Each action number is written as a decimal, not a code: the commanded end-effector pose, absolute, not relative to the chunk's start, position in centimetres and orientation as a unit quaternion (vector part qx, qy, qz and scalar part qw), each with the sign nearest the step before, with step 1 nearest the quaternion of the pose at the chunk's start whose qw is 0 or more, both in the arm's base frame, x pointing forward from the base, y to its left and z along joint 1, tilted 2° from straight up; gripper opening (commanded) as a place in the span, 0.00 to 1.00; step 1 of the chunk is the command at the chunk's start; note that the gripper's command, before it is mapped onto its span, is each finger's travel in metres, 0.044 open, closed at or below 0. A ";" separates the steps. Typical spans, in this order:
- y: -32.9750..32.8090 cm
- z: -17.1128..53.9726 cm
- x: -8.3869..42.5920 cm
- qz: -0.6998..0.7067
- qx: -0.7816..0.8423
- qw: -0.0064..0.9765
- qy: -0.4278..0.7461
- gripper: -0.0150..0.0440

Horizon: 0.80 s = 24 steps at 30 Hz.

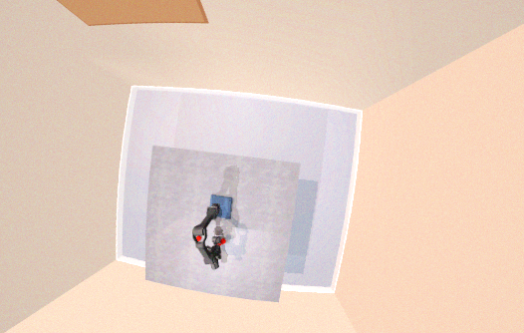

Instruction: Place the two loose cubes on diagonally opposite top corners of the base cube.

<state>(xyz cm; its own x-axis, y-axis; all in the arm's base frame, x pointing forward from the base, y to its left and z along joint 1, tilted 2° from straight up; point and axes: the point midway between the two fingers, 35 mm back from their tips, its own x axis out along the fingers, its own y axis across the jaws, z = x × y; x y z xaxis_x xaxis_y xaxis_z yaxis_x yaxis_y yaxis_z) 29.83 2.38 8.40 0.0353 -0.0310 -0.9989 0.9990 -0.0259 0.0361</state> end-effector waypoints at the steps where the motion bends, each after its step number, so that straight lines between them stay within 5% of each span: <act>1: 2.4 9.2 30.1 -0.502 0.511 0.512 0.474 0.60; 19: 2.5 10.6 30.0 -0.502 0.511 0.512 0.474 0.60; 24: -0.3 11.0 30.3 -0.481 0.484 0.535 0.499 0.70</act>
